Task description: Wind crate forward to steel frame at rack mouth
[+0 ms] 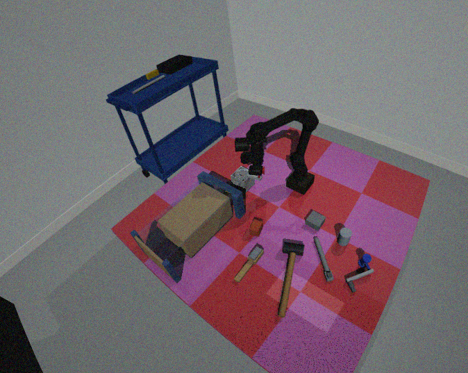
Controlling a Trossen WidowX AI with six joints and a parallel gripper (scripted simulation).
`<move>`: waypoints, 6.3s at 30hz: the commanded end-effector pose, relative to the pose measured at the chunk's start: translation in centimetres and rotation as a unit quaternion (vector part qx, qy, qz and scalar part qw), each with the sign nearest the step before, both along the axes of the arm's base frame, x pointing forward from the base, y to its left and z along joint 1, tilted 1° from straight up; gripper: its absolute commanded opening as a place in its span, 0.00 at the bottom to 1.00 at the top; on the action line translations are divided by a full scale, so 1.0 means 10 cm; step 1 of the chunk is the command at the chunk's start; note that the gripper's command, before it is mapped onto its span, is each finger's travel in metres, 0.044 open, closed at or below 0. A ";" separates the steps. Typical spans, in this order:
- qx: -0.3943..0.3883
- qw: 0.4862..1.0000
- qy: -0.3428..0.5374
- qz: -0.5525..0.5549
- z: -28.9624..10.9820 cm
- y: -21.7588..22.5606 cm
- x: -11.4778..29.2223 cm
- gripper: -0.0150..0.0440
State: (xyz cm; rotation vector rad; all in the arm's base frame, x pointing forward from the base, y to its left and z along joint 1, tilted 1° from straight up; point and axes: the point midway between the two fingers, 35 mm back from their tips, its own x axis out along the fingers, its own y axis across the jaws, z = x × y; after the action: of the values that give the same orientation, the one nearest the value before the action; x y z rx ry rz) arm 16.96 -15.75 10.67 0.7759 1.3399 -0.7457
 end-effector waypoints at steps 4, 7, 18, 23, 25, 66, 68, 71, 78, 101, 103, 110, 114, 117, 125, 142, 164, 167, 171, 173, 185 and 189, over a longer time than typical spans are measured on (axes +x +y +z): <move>0.010 0.999 0.035 -0.009 -0.11 -0.02 -0.28 0.25; 0.010 0.999 0.035 -0.009 -0.11 -0.05 -0.33 0.25; 0.009 0.999 0.036 -0.009 -0.11 -0.15 -0.47 0.25; 0.009 0.999 0.036 -0.009 -0.11 -0.20 -0.53 0.25; 0.009 0.999 0.036 -0.009 -0.11 -0.23 -0.55 0.25; 0.006 0.999 0.037 -0.009 -0.10 -0.81 -0.82 0.25; 0.006 0.999 0.037 -0.009 -0.10 -0.84 -0.82 0.25; 0.006 0.999 0.037 -0.009 -0.10 -0.89 -0.82 0.25; 0.006 0.999 0.037 -0.009 -0.10 -1.00 -0.82 0.25; 0.004 0.999 0.037 -0.009 -0.08 -1.41 -0.69 0.25; 0.004 0.999 0.037 -0.009 -0.08 -1.44 -0.67 0.25; 0.004 0.999 0.036 -0.009 -0.08 -1.53 -0.61 0.25; 0.003 0.999 0.036 -0.009 -0.08 -1.58 -0.57 0.25; 0.003 0.999 0.036 -0.009 -0.07 -1.61 -0.53 0.25; 0.003 0.999 0.036 -0.009 -0.07 -1.70 -0.44 0.25; 0.002 0.999 0.035 -0.009 -0.06 -1.83 -0.22 0.25; 0.002 0.999 0.033 -0.009 -0.05 -1.90 0.09 0.25; 0.002 0.999 0.033 -0.009 -0.05 -1.90 0.13 0.25; 0.002 0.999 0.033 -0.009 -0.05 -1.91 0.17 0.25; 0.002 0.999 0.033 -0.009 -0.04 -1.91 0.19 0.25; 0.002 0.999 0.033 -0.009 -0.04 -1.90 0.26 0.25; 0.002 0.999 0.032 -0.009 -0.04 -1.90 0.32 0.25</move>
State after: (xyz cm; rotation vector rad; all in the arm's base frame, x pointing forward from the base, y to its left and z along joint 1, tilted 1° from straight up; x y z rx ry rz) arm 17.78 -35.71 10.99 0.7614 1.3953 -0.8511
